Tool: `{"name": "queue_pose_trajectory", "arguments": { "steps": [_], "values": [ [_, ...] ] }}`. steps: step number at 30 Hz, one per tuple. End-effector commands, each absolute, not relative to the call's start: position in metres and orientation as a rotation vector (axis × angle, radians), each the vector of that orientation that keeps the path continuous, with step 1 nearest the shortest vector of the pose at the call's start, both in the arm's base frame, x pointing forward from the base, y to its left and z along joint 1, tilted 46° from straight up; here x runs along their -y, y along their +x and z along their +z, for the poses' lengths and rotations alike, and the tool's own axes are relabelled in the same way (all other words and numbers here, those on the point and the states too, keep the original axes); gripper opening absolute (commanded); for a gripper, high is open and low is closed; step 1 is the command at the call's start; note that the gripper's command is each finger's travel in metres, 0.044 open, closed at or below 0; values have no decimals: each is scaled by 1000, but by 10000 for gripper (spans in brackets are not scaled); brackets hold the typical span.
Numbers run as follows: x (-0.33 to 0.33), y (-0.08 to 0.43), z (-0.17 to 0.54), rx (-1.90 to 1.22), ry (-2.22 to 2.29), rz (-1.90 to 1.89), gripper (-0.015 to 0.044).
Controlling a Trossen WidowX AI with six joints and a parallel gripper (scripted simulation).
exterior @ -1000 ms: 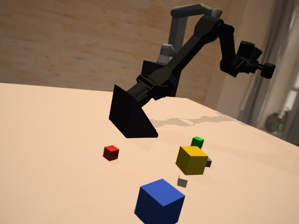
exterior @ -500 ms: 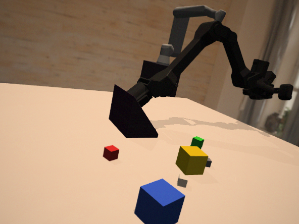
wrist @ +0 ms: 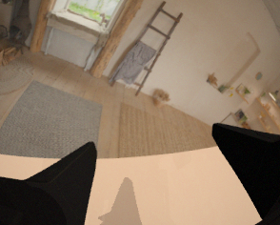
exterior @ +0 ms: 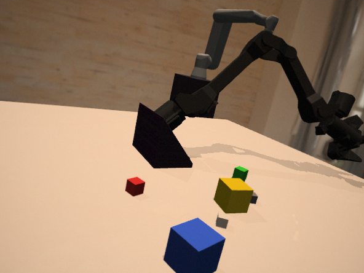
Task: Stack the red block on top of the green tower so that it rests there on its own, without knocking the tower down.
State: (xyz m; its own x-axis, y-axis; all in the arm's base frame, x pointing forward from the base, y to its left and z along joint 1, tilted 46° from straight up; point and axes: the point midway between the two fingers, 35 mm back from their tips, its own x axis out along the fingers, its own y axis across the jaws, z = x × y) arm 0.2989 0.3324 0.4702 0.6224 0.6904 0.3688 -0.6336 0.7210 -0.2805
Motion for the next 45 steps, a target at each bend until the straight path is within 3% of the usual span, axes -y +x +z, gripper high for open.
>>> {"name": "queue_pose_trajectory", "arguments": {
  "steps": [1, 13, 23, 33, 45],
  "values": [
    [-314, 338, 443, 407, -222, 695, 440],
    [-231, 438, 351, 124, -429, 538, 440],
    [-126, 484, 244, -242, -482, 421, 440],
    [-17, 480, 140, -600, -531, 370, 440],
    [96, 415, 36, -985, -431, 394, 440]
  ]
}}
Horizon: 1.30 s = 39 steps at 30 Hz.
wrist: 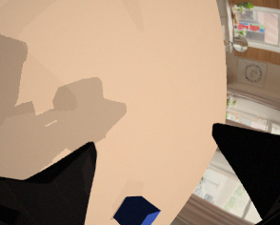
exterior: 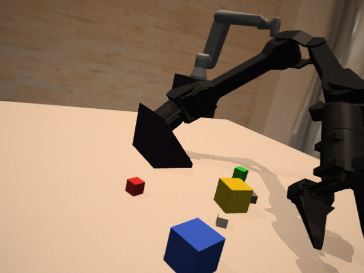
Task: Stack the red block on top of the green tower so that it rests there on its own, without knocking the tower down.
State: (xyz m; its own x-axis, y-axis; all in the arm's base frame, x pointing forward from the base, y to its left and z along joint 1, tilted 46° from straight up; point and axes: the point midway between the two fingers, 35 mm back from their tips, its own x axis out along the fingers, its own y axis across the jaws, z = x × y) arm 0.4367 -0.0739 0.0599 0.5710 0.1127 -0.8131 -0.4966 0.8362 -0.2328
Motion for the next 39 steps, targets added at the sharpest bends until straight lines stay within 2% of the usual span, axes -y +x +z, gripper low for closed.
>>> {"name": "queue_pose_trajectory", "arguments": {
  "steps": [1, 13, 28, 33, 39],
  "values": [
    [103, 407, 29, -1013, -414, 399, 440],
    [159, 301, -37, -1262, -112, 489, 440],
    [159, 180, -62, -1293, 366, 614, 440],
    [152, 159, -59, -1244, 493, 644, 440],
    [151, 158, -60, -1242, 498, 644, 440]
  ]
}}
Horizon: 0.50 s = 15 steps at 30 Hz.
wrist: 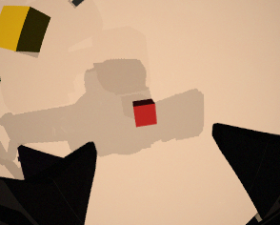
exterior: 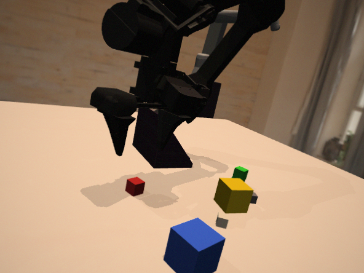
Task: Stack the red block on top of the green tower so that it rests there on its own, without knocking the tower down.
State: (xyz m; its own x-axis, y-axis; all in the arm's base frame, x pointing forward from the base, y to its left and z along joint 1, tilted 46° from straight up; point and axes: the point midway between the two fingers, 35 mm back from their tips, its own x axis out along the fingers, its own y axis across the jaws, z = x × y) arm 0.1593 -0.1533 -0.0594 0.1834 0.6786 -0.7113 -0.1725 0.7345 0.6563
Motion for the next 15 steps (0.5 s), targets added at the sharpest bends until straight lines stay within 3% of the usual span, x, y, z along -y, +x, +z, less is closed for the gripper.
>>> {"name": "queue_pose_trajectory", "arguments": {
  "steps": [1, 15],
  "values": [
    [149, 159, -62, -1242, 498, 644, 440],
    [123, 166, -87, -1241, 498, 645, 440]
  ]
}}
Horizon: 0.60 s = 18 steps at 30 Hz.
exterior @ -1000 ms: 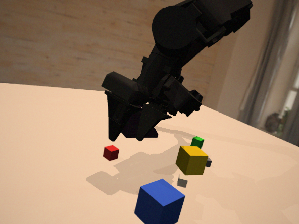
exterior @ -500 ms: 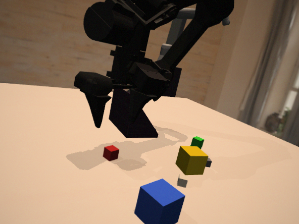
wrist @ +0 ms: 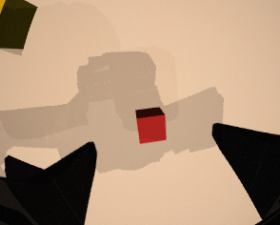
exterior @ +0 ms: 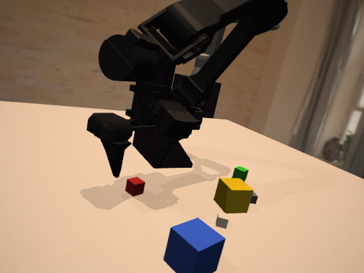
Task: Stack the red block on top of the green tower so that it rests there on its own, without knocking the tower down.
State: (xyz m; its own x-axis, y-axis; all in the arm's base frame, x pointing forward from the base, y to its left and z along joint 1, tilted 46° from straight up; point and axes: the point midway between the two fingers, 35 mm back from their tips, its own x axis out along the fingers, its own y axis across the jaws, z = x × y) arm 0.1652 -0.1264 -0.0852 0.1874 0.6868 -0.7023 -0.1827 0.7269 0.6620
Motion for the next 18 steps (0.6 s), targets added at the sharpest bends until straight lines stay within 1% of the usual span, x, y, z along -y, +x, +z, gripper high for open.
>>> {"name": "queue_pose_trajectory", "arguments": {
  "steps": [1, 18],
  "values": [
    [123, 166, -88, -1241, 498, 645, 440],
    [104, 171, -106, -1240, 499, 646, 440]
  ]
}}
